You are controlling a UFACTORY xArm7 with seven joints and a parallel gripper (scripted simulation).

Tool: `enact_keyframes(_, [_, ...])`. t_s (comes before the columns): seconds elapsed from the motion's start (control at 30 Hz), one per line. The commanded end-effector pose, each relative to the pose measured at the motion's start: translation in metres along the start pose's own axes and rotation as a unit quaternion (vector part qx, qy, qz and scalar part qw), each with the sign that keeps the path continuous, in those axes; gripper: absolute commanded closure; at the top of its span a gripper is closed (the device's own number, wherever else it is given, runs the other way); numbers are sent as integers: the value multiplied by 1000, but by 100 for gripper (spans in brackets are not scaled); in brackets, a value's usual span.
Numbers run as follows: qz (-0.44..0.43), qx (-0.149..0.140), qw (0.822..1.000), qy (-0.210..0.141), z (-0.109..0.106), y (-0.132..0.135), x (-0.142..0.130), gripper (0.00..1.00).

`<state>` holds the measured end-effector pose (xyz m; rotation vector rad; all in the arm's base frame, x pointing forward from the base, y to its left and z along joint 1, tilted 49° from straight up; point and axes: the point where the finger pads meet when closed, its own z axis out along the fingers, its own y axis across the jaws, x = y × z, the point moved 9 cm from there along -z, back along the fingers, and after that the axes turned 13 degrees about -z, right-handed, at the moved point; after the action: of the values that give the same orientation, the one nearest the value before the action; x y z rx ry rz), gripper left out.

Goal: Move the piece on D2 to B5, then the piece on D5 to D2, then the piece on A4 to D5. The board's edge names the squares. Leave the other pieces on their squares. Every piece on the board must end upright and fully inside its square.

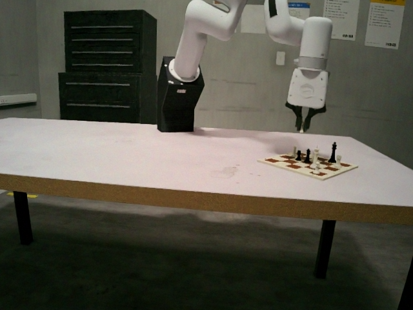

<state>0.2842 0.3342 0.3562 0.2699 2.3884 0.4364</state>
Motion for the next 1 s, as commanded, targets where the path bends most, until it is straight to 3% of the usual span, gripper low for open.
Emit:
enact_keyframes(0.0, [137, -21, 990, -12, -7, -25, 14, 100])
enact_keyframes(0.1, [198, -30, 980, -17, -6, -27, 15, 100])
enact_keyframes(0.6, [198, -30, 980, -17, -2, -26, 15, 100])
enact_keyframes(0.97, [198, -30, 980, -17, 46, -24, 13, 100])
